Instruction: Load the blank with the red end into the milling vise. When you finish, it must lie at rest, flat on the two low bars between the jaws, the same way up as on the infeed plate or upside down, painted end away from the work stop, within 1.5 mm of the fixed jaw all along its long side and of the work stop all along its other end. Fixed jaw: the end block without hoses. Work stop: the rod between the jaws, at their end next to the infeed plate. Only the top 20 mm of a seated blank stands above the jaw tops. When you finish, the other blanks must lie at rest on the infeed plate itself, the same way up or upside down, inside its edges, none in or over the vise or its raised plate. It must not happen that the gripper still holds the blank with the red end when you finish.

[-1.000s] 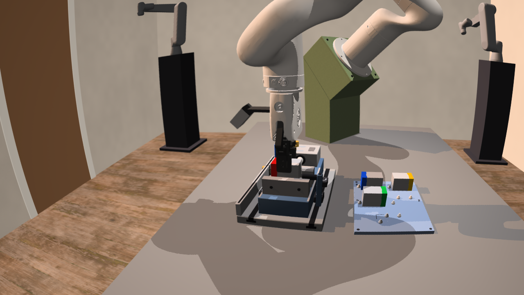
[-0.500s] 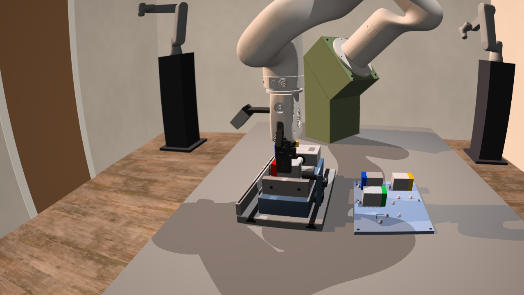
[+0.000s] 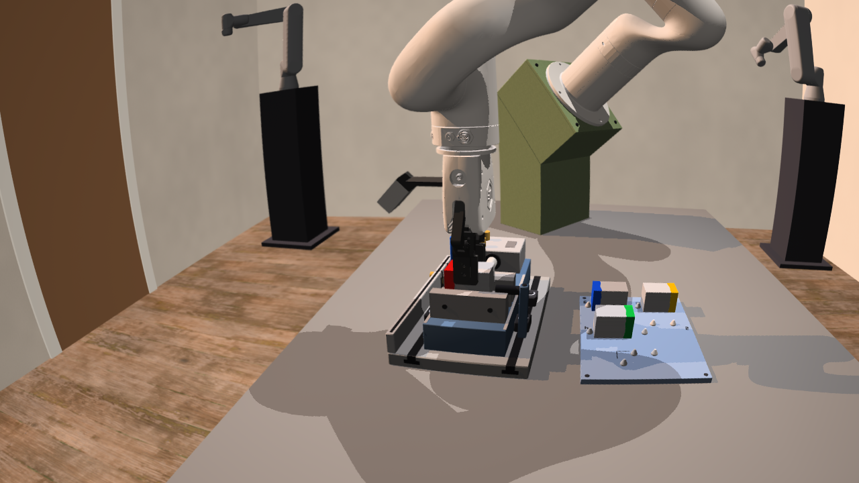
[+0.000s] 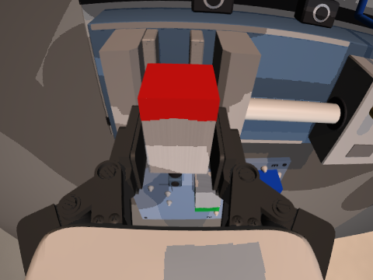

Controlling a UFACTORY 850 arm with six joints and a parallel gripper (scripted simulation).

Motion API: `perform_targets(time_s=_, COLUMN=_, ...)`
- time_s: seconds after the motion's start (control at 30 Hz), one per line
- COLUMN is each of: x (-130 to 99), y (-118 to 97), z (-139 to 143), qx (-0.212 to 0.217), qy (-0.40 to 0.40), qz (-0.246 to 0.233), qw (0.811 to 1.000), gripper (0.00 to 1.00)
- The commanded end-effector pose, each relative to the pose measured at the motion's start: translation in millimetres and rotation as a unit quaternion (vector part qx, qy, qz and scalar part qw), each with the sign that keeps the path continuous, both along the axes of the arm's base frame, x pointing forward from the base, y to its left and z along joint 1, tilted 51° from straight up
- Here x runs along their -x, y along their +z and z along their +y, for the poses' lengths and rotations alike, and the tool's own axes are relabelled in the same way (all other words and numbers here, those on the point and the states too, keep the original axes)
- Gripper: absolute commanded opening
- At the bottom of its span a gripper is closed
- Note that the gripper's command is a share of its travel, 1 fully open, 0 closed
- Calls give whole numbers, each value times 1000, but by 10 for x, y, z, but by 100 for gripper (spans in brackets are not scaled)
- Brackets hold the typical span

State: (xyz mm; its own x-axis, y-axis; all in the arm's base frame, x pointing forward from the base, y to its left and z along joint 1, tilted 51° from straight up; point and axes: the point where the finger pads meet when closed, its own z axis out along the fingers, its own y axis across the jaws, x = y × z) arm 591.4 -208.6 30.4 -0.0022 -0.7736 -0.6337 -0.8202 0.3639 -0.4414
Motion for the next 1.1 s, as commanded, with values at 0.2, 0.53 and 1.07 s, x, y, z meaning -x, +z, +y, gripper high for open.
perform_targets(time_s=0.2, x=-13, y=25, z=6, qx=0, qy=0, qz=0, qw=1000, gripper=0)
perform_targets(time_s=0.53, x=-18, y=34, z=12, qx=0, qy=0, qz=0, qw=1000, gripper=0)
perform_targets(time_s=1.07, x=-31, y=58, z=29, qx=1, qy=-1, qz=0, qw=1000, gripper=0)
